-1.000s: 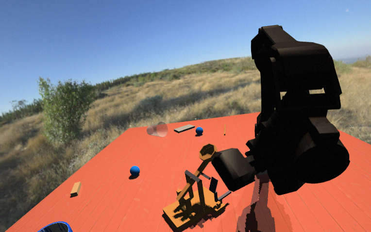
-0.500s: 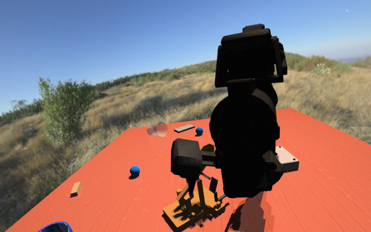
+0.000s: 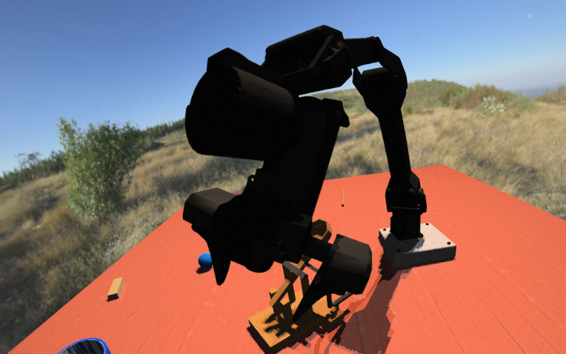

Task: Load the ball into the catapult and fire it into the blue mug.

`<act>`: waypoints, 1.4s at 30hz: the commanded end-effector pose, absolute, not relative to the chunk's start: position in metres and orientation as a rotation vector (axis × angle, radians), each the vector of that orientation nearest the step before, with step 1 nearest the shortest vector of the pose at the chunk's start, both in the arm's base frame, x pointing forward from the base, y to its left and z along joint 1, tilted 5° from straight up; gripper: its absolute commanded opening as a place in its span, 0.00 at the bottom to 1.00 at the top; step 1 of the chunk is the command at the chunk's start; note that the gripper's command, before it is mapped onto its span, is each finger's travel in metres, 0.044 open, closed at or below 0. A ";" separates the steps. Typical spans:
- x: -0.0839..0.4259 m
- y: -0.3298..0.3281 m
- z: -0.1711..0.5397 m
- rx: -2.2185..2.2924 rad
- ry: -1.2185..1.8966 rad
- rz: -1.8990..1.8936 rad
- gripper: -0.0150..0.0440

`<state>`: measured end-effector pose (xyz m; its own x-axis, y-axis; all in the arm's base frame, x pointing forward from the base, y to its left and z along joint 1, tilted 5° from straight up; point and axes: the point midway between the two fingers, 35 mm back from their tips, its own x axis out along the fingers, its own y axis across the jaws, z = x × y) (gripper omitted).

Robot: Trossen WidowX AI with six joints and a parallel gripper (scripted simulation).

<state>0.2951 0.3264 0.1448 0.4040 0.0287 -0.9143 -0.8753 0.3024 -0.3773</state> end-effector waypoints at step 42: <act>0.452 0.308 0.242 -0.281 0.722 0.496 1.00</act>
<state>0.4512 0.3075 0.2435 0.6457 0.3319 -0.6877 -0.5235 0.8481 -0.0822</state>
